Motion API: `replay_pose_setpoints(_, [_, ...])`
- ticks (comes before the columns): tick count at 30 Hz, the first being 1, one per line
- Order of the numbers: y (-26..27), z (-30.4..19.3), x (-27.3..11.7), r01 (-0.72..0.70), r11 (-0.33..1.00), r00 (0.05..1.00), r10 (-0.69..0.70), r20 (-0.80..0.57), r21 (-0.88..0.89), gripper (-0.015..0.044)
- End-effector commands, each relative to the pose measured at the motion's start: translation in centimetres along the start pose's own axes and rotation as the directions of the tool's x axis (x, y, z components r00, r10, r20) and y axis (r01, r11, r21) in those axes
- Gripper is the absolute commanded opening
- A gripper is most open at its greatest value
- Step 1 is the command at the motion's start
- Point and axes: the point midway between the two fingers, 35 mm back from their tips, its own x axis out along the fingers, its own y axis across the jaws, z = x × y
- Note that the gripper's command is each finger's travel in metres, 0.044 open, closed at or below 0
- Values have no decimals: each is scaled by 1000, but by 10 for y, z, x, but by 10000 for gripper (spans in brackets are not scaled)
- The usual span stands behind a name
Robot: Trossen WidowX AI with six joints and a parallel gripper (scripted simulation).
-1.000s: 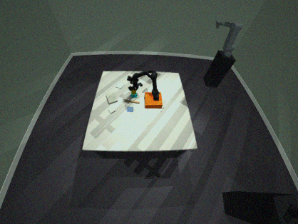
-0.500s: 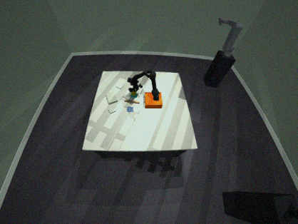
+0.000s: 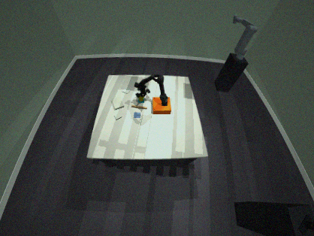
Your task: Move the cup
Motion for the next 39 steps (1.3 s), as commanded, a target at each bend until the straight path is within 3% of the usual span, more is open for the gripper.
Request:
replay_pose_setpoints(1, [0, 0, 0, 0, 1000, 1000, 0, 1, 0, 0])
replay_pose_setpoints(3, [0, 0, 0, 0, 1000, 1000, 0, 1, 0, 0])
replay_pose_setpoints(9, [0, 0, 0, 0, 1000, 1000, 0, 1, 0, 147])
replay_pose_setpoints(39, [0, 1, -41, -3, 1000, 1000, 3, -4, -4, 147])
